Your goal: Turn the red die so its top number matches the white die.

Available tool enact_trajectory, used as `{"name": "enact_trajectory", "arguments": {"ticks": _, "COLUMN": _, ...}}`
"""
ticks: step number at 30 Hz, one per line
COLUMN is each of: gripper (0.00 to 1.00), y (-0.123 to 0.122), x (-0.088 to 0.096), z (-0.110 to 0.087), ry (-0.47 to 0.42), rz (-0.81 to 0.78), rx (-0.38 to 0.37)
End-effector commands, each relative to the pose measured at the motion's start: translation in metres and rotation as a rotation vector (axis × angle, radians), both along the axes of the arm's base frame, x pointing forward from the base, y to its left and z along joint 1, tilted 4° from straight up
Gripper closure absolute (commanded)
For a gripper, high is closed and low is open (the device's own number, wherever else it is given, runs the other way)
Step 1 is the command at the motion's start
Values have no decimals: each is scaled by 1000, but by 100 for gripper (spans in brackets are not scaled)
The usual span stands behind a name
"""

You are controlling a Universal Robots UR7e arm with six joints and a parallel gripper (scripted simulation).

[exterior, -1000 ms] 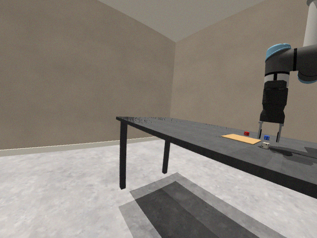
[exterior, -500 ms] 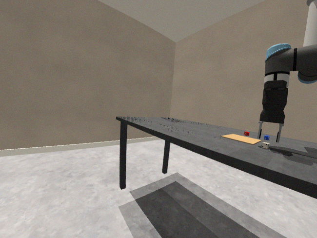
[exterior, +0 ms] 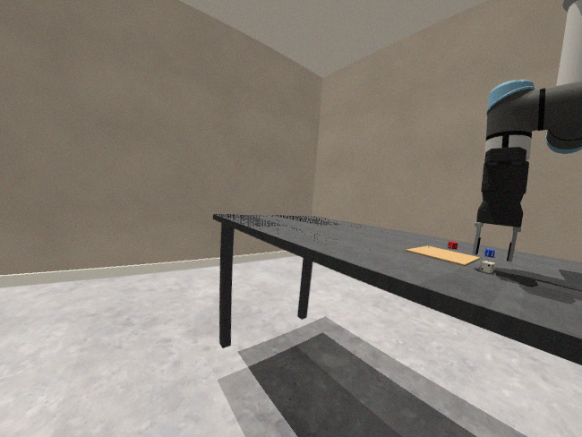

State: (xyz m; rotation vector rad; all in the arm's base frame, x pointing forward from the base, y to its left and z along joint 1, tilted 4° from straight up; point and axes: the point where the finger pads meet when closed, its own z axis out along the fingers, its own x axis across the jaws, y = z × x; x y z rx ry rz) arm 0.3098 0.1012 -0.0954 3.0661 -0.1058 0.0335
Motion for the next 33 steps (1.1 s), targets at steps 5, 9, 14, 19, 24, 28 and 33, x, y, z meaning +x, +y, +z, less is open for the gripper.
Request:
{"name": "enact_trajectory", "arguments": {"ticks": 5, "gripper": 0, "y": 0, "x": 0, "z": 0, "ry": -1, "rz": 0, "rx": 0}}
{"name": "enact_trajectory", "arguments": {"ticks": 9, "gripper": 0, "y": 0, "x": 0, "z": 1, "ry": -1, "rz": 0, "rx": 0}}
{"name": "enact_trajectory", "arguments": {"ticks": 14, "gripper": 0, "y": 0, "x": 0, "z": 3, "ry": -1, "rz": 0, "rx": 0}}
{"name": "enact_trajectory", "arguments": {"ticks": 19, "gripper": 0, "y": 1, "x": 0, "z": 8, "ry": -1, "rz": 0, "rx": 0}}
{"name": "enact_trajectory", "arguments": {"ticks": 24, "gripper": 0, "y": 1, "x": 0, "z": 16, "ry": -1, "rz": 0, "rx": 0}}
{"name": "enact_trajectory", "arguments": {"ticks": 28, "gripper": 0, "y": 2, "x": 0, "z": 23, "ry": -1, "rz": 0, "rx": 0}}
{"name": "enact_trajectory", "arguments": {"ticks": 33, "gripper": 0, "y": 3, "x": 0, "z": 34, "ry": -1, "rz": 0, "rx": 0}}
